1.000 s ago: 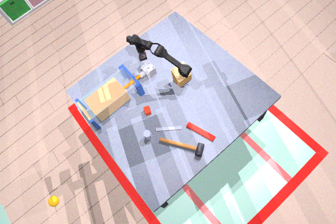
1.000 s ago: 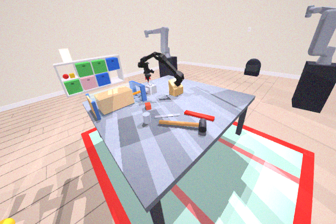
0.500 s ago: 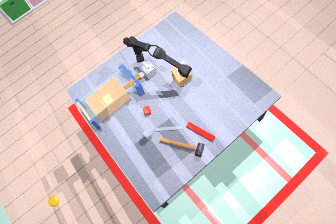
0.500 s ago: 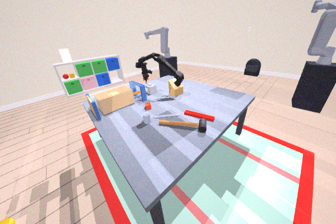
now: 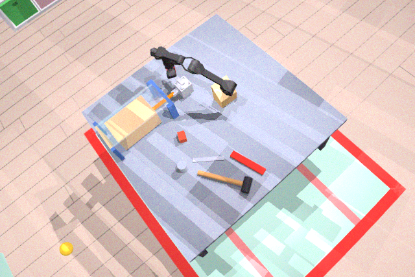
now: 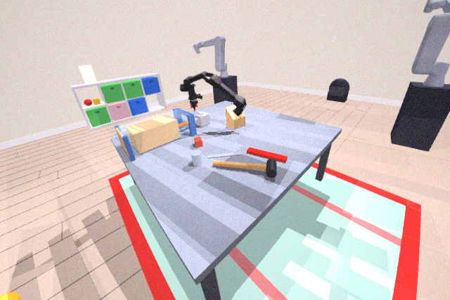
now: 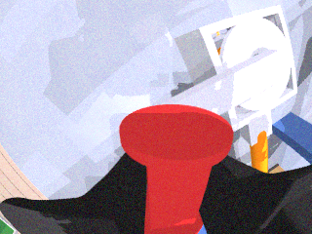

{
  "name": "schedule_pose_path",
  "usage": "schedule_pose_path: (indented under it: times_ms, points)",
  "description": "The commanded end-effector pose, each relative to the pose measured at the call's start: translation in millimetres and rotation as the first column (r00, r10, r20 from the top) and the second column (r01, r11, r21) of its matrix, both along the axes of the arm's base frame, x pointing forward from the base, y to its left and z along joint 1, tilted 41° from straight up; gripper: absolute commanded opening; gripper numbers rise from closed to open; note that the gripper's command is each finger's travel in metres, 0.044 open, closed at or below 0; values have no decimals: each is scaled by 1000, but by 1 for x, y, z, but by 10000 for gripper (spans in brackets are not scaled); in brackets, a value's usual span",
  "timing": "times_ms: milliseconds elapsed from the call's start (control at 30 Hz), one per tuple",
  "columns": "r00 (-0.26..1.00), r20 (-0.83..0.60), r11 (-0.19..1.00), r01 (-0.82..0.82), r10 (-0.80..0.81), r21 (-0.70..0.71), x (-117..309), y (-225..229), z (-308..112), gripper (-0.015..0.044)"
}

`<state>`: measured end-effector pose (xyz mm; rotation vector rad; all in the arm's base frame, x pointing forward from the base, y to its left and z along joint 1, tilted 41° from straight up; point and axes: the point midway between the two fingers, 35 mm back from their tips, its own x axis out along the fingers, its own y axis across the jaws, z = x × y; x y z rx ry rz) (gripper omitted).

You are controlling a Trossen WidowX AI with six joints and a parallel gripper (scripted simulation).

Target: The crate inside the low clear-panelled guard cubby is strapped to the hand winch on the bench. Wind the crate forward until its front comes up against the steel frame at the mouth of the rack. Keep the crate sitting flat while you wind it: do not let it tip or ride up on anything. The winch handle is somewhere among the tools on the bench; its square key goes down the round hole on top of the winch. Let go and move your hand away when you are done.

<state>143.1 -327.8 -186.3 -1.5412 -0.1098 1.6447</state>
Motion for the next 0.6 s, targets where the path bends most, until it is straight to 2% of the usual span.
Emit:
schedule_pose_path:
  times_ms: [0, 567]
  points:
    - [999, 35, 1000, -1, 1, -1, 23, 1, 3, 0]
    - [999, 36, 1000, -1, 1, 0, 47, 5, 11, 0]
